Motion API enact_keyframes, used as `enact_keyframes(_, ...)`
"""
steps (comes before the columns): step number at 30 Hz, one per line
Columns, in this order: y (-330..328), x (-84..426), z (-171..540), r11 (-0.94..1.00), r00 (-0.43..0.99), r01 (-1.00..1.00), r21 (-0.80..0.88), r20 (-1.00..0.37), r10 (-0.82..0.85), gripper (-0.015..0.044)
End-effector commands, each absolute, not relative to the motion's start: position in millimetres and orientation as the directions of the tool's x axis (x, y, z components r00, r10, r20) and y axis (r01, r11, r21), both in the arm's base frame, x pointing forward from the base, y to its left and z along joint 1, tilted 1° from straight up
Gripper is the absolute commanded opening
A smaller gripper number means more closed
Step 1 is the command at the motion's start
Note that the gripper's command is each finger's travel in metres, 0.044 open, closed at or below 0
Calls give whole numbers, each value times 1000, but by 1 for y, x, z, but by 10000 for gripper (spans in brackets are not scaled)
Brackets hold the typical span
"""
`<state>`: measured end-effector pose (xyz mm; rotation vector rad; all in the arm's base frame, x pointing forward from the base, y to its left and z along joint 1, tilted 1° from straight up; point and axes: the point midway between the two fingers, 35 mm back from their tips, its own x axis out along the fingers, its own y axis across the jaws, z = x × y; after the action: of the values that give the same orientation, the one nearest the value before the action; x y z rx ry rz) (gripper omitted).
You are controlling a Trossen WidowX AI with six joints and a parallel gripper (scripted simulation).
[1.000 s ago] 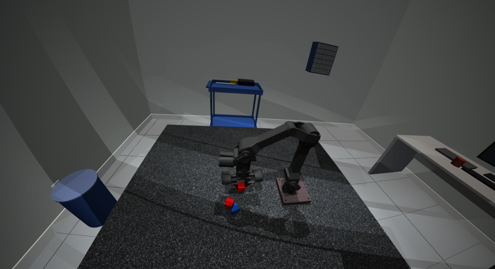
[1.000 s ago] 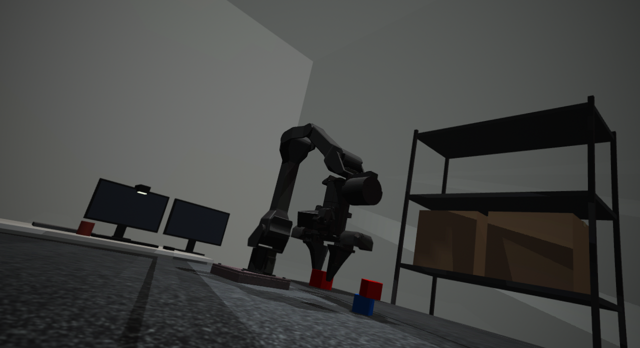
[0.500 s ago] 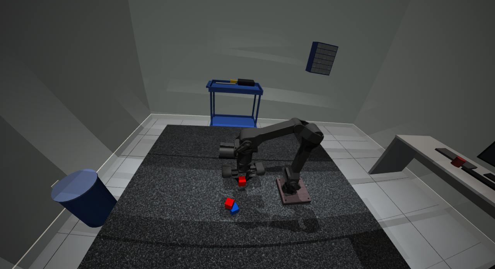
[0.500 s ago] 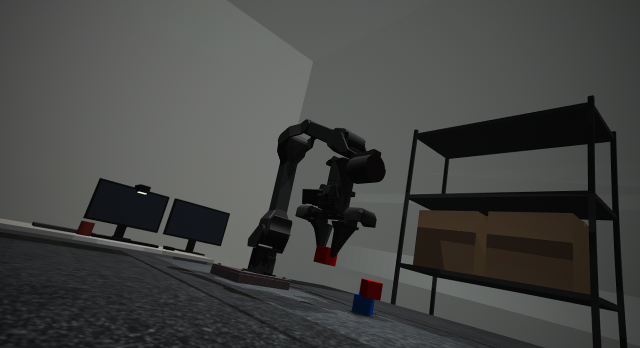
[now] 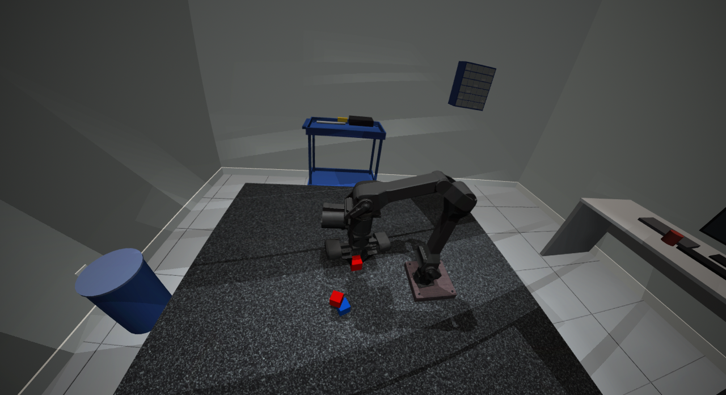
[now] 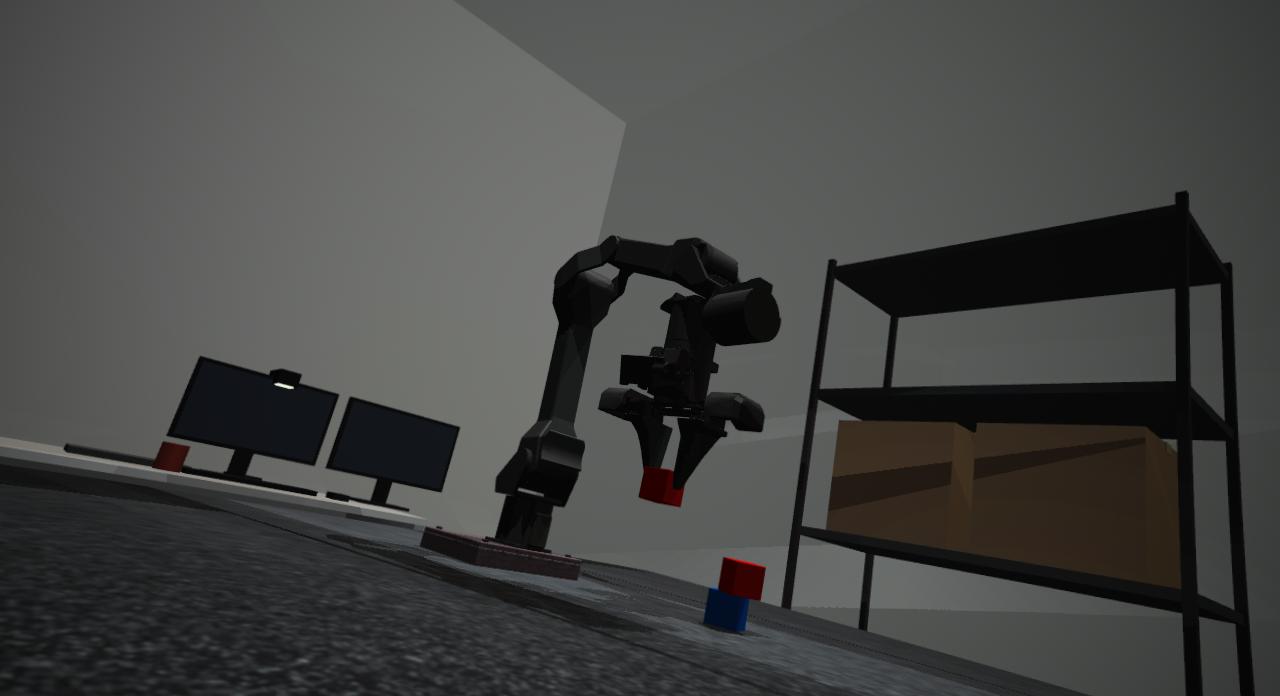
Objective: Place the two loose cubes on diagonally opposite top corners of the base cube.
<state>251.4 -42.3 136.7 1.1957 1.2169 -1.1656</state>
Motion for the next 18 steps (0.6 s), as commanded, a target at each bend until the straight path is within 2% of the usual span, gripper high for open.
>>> enact_keyframes(1,-34,256,137,134,21,991,21,-1000,5,105)
enact_keyframes(18,13,277,133,612,23,791,24,-1000,10,105)
